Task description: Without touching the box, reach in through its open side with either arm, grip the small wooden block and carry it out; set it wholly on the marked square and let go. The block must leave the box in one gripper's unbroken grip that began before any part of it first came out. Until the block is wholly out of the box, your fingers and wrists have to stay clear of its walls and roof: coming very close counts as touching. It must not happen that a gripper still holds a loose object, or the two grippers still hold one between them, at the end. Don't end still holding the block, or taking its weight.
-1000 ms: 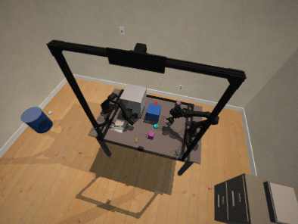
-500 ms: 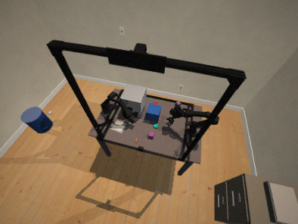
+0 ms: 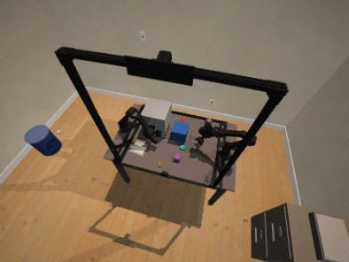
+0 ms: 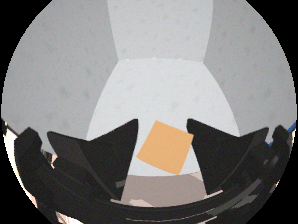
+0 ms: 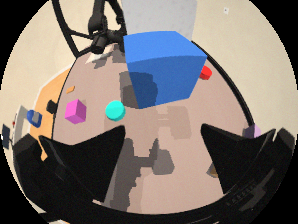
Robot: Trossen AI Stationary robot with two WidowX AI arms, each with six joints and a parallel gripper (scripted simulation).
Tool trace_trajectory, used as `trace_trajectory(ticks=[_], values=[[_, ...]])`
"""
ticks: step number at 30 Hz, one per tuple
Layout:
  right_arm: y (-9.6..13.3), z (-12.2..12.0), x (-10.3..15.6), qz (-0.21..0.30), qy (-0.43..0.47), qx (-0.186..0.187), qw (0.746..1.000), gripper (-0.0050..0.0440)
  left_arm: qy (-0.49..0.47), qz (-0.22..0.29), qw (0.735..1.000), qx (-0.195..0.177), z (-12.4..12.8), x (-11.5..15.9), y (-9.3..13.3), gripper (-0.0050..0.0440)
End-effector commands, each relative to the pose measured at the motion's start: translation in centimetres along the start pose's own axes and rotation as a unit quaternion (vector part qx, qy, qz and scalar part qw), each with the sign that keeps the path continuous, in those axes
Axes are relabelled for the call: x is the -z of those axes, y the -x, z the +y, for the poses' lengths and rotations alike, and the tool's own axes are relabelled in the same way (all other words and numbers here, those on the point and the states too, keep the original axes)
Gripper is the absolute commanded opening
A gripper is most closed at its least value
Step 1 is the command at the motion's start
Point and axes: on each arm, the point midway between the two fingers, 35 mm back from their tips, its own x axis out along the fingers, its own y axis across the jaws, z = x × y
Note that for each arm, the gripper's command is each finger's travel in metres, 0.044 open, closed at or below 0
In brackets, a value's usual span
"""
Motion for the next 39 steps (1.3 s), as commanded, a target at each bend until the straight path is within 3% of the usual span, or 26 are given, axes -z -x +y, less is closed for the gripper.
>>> trace_trajectory(ticks=[1,13,19,39], values=[[0.0,0.0,0.1,0.001,-0.002,0.002,1.000,0.0400,0.000,-0.001,1.000,0.001,0.0,-0.1,0.0,0.0227],[0.0,0.0,0.1,0.001,-0.002,0.002,1.000,0.0400,0.000,0.000,1.000,0.002,-0.1,0.0,0.1,0.0143],[0.0,0.0,0.1,0.001,-0.002,0.002,1.000,0.0400,-0.009,0.019,0.999,0.025,-1.7,1.0,2.6,0.0000],[0.0,0.0,0.1,0.001,-0.002,0.002,1.000,0.0400,-0.007,0.018,1.000,0.013,-1.2,4.2,7.2,0.0000]])
